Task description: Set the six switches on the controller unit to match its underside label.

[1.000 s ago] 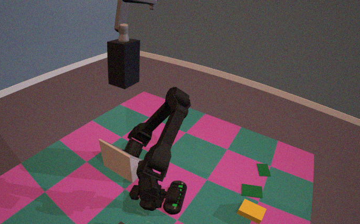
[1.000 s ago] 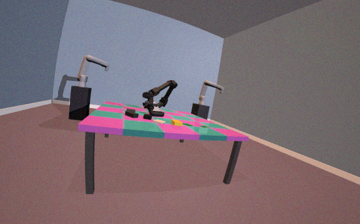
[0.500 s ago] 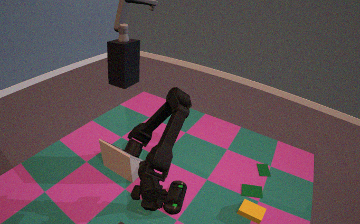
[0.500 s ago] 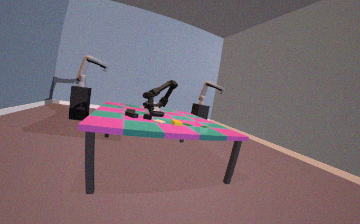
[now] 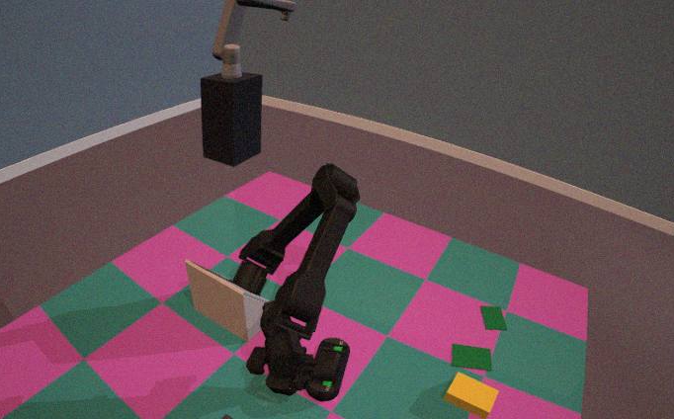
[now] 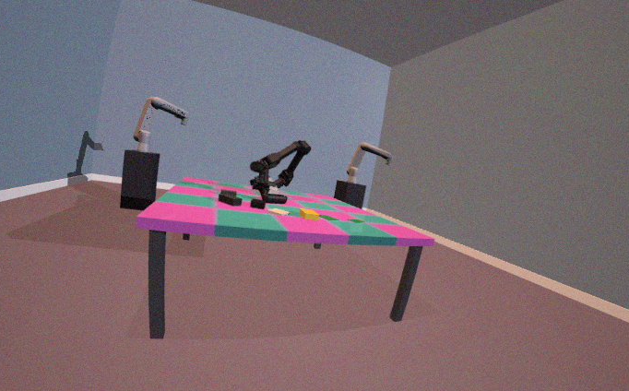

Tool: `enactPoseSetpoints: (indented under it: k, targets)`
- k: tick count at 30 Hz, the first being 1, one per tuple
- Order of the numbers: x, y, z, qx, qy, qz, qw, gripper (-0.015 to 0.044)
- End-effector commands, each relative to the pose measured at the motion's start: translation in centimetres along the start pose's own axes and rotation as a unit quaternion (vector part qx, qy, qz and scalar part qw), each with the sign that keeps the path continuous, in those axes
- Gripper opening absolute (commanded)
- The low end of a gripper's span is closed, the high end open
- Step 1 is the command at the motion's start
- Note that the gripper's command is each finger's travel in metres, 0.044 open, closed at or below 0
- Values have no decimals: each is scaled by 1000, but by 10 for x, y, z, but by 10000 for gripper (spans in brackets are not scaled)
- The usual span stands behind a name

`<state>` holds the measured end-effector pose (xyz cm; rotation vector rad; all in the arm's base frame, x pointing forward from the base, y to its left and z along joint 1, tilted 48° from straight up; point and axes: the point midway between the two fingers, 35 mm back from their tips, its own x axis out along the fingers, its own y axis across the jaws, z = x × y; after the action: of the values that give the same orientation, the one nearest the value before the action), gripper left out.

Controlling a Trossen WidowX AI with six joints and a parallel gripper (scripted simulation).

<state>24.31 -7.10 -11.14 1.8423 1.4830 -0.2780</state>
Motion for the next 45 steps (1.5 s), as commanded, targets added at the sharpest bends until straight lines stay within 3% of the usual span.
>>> enactPoseSetpoints:
  k: [1, 26, 33, 40, 45]
  targets:
    - [0, 6, 1, -3, -1, 3, 1000, 0]
    - [9, 37, 2, -3, -2, 4, 1000, 0]
    - [-54, 5, 0, -2, -1, 3, 1000, 0]
    - [-55, 7, -1, -5, 0, -4, 1000, 0]
    - [-47, 36, -17, -32, 5, -80, 996, 0]
